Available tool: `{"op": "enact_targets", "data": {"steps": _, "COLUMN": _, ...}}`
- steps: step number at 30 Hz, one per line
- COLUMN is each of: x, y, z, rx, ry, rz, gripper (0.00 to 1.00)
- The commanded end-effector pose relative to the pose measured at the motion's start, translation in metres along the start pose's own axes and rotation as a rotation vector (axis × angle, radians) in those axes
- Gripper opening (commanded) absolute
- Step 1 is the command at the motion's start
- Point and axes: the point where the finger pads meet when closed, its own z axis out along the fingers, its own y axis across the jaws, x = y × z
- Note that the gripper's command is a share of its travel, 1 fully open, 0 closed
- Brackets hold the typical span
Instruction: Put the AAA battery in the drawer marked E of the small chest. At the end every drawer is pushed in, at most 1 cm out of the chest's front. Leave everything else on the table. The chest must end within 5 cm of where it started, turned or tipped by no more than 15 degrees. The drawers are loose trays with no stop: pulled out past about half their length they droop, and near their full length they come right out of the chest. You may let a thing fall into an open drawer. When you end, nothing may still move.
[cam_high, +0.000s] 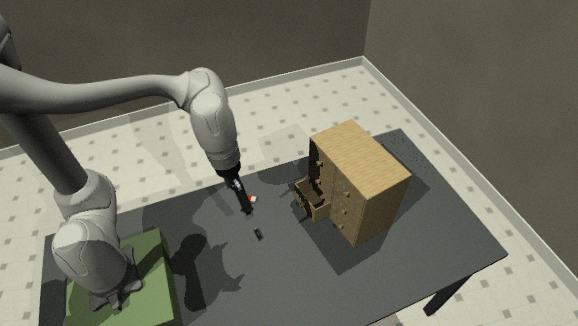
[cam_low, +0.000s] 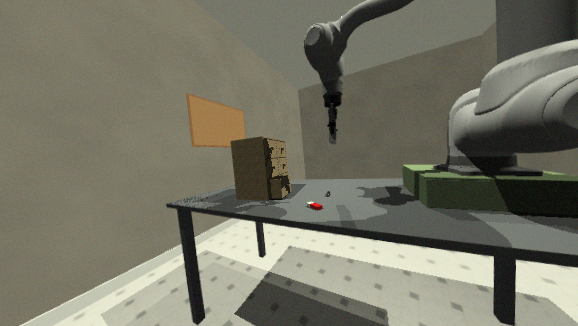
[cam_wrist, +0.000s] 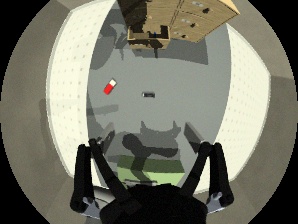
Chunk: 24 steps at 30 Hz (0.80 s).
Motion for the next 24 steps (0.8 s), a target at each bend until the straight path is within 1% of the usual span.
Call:
{"op": "enact_targets", "data": {"steps": 1, "x": 0.006, "y": 0.0, "z": 0.007, "rx": 0.001, "ry": 0.083, "rz": 0.0, "gripper": 1.0}}
{"op": "enact_targets", "data": {"steps": 2, "x": 0.009, "y": 0.0, "z": 0.01, "rx": 0.001, "ry": 0.112, "rz": 0.0, "gripper": 1.0}}
{"op": "enact_targets", "data": {"steps": 4, "x": 0.009, "y": 0.0, "z": 0.01, "rx": 0.001, "ry": 0.112, "rz": 0.0, "gripper": 1.0}}
{"op": "enact_targets", "data": {"steps": 8, "x": 0.02, "y": 0.0, "z": 0.022, "rx": 0.001, "ry": 0.253, "rz": -0.001, "gripper": 1.0}}
{"op": "enact_targets", "data": {"steps": 12, "x": 0.033, "y": 0.0, "z": 0.037, "rx": 0.001, "ry": 0.426, "rz": -0.001, "gripper": 1.0}}
{"op": "enact_targets", "data": {"steps": 15, "x": 0.04, "y": 0.0, "z": 0.045, "rx": 0.002, "ry": 0.513, "rz": -0.001, "gripper": 1.0}}
{"op": "enact_targets", "data": {"steps": 19, "x": 0.045, "y": -0.001, "z": 0.05, "rx": 0.004, "ry": 0.578, "rz": -0.001, "gripper": 1.0}}
{"op": "enact_targets", "data": {"steps": 21, "x": 0.045, "y": -0.001, "z": 0.05, "rx": 0.004, "ry": 0.578, "rz": -0.001, "gripper": 1.0}}
{"op": "enact_targets", "data": {"steps": 24, "x": 0.048, "y": 0.0, "z": 0.053, "rx": 0.002, "ry": 0.613, "rz": -0.001, "gripper": 1.0}}
